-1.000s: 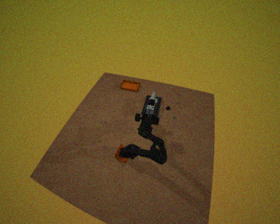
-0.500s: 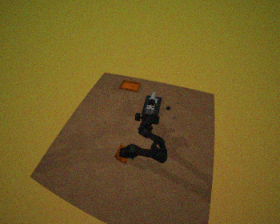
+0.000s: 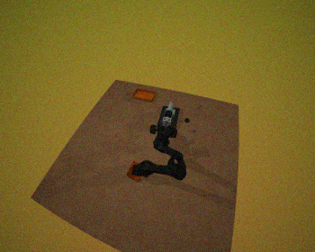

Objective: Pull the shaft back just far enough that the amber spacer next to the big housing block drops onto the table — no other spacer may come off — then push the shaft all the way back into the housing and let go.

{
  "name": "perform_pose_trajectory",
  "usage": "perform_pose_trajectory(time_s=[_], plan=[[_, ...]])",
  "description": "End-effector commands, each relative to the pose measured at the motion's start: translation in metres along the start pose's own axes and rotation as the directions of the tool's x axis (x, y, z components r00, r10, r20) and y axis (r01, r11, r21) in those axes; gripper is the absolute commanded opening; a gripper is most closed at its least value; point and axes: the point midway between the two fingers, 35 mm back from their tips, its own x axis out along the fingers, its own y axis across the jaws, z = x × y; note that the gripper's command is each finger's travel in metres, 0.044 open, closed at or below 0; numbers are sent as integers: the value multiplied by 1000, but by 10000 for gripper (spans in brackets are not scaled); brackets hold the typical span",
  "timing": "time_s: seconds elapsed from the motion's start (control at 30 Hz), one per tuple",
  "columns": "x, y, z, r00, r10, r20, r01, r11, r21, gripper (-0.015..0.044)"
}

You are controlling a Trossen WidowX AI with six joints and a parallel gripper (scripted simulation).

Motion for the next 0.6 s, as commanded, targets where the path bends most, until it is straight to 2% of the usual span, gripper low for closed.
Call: perform_pose_trajectory(time_s=[0.0, 0.57], plan=[[2, 0, -2, 1000, -2, -4, 2, 1000, 2, 0], [7, 0, -5, 1000, -2, -4, 2, 1000, 3, 0]])
